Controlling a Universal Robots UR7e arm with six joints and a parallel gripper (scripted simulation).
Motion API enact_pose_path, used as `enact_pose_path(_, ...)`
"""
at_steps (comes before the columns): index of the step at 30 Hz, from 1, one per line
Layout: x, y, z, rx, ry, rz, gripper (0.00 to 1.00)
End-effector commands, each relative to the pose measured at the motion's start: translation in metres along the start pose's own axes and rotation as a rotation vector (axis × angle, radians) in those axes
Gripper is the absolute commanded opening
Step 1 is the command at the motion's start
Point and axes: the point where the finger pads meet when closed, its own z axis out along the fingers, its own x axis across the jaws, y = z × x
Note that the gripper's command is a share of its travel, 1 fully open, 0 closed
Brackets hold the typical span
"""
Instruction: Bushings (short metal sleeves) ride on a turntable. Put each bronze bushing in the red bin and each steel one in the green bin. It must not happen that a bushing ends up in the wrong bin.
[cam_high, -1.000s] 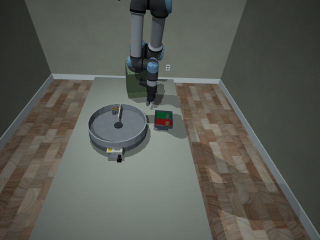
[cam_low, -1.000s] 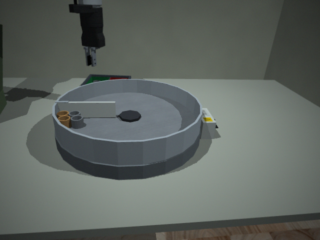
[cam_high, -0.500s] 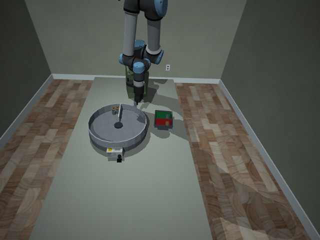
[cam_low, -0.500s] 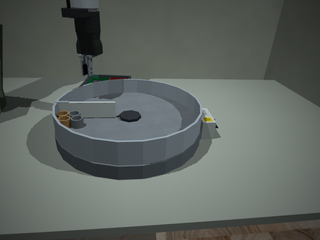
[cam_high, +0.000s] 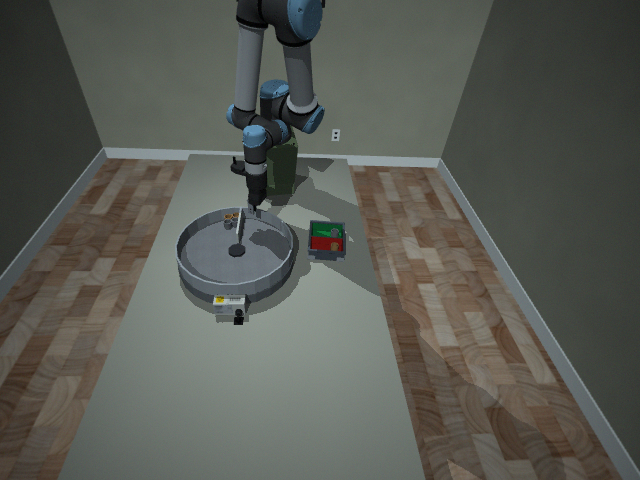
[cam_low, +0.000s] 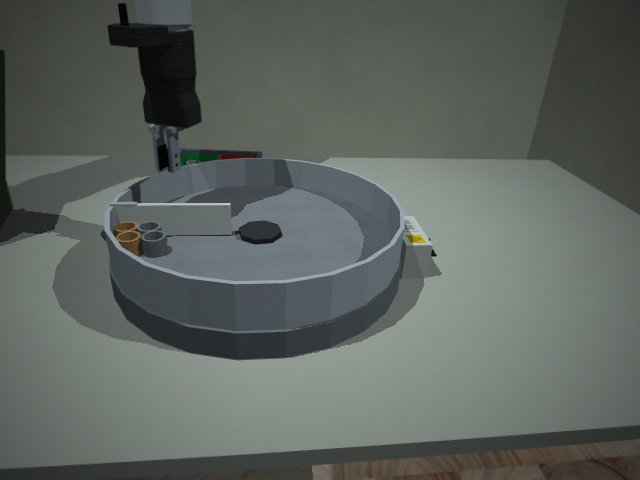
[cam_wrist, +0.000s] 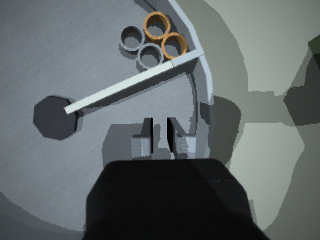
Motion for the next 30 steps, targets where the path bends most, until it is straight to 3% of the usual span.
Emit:
enact_pose_path(1,-0.008,-0.017,0.002,-0.003,-0.001,-0.002,0.4)
enact_pose_path(4,-0.021,-0.047,0.004,-0.003,-0.001,-0.002,0.4)
enact_pose_path(7,-0.021,-0.047,0.004,-0.003,-0.001,-0.002,0.4)
enact_pose_path(12,-0.041,-0.095,0.008,-0.003,-0.001,-0.002,0.4)
enact_pose_path(25,-0.042,-0.098,0.009,-0.003,0.0,-0.002,0.4)
enact_pose_path(30,-0.042,-0.098,0.023,-0.002,-0.001,-0.002,0.4)
